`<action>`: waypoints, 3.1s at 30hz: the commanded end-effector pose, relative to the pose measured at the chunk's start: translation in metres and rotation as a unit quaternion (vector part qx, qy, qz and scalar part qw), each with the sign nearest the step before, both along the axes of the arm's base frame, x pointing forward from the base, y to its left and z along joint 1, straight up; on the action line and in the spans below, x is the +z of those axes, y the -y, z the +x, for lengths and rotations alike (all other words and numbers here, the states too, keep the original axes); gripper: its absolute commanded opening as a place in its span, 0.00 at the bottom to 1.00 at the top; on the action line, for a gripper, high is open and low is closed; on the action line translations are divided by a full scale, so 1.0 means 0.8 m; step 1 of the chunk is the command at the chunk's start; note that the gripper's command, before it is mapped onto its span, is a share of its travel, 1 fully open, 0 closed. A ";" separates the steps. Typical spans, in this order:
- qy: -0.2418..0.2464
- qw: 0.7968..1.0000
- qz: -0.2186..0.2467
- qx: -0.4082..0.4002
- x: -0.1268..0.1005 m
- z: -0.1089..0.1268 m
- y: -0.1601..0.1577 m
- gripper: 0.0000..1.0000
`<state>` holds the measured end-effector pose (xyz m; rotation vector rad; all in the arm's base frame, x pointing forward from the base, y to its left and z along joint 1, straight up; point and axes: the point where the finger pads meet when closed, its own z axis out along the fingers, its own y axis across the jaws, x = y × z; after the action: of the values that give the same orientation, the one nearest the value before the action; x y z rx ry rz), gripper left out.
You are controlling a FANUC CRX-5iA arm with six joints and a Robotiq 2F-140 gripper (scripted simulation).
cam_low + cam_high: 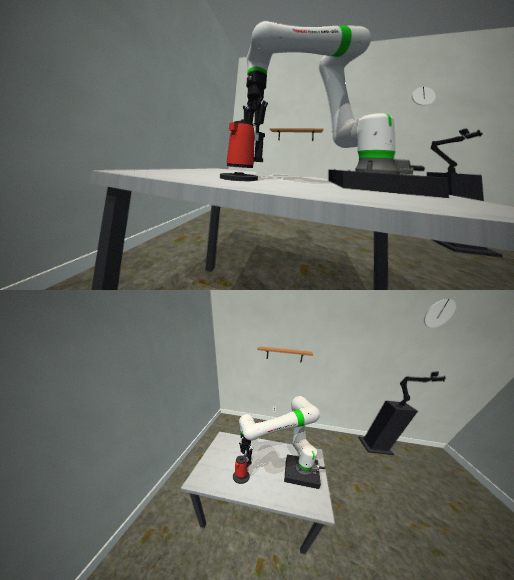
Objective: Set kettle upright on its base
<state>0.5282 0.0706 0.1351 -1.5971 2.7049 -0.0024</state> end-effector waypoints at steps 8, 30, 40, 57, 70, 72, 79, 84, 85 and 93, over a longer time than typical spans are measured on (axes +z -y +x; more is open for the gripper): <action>0.000 1.000 0.000 0.000 0.000 0.000 0.000 0.00; 0.000 1.000 0.000 0.000 0.000 0.000 0.000 0.00; 0.000 1.000 0.000 0.000 -0.003 0.000 0.000 0.00; 0.000 1.000 0.000 0.000 -0.026 0.000 0.000 0.00; 0.000 1.000 0.000 0.000 -0.026 0.000 0.000 0.00; 0.000 1.000 0.000 0.000 -0.026 0.000 0.000 0.00; 0.000 1.000 0.000 0.000 -0.026 0.000 0.000 0.00; 0.000 1.000 0.000 0.000 -0.026 0.000 0.000 0.00; 0.000 1.000 0.000 0.000 -0.026 0.000 0.000 0.00; 0.000 1.000 0.000 0.000 -0.026 0.000 0.000 0.00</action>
<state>0.5283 0.0706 0.1142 -1.5971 2.7049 -0.0024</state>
